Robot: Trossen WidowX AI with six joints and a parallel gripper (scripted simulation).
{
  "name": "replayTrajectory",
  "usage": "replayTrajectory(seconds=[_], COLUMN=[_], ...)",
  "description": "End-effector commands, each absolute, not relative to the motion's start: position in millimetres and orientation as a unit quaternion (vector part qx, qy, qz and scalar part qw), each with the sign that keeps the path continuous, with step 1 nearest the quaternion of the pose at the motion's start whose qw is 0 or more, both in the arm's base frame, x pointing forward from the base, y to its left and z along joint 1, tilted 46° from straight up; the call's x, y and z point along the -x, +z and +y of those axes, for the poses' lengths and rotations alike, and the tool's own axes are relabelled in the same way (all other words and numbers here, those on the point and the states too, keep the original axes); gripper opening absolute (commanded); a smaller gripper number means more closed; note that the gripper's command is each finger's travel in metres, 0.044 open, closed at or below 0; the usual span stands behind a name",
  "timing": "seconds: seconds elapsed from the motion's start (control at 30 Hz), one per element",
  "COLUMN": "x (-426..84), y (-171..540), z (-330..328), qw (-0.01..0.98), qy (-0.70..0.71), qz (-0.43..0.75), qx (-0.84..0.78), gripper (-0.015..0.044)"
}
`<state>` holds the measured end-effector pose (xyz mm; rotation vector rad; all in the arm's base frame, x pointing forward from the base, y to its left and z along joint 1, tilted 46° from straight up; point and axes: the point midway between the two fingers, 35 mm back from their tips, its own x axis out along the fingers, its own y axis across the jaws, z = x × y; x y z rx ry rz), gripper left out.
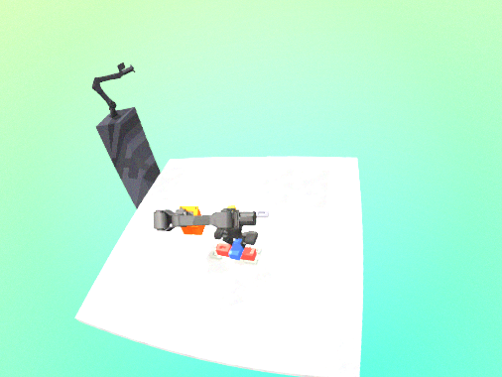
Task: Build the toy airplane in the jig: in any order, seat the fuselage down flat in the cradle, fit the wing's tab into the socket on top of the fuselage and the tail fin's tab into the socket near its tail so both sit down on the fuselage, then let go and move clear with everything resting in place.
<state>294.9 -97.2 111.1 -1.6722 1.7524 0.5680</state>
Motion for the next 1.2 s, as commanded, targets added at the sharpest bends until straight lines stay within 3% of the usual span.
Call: replayTrajectory(seconds=[0.0,0.27,0.43,0.93,1.17], x=[-294.0,-294.3,-294.3,-294.3,-295.6], y=[107.1,107.7,107.7,107.7,113.7], z=[-101.0,-101.2,-101.2,-101.2,-94.2], qw=[0.317,0.320,0.320,0.320,0.321], qy=[0.217,0.216,0.216,0.216,0.216], qz=[0.667,0.668,0.668,0.668,0.667], qx=[0.638,0.636,0.636,0.636,0.636], gripper=[0.0195,0.0161,0.0030,0.0424,0.0440])
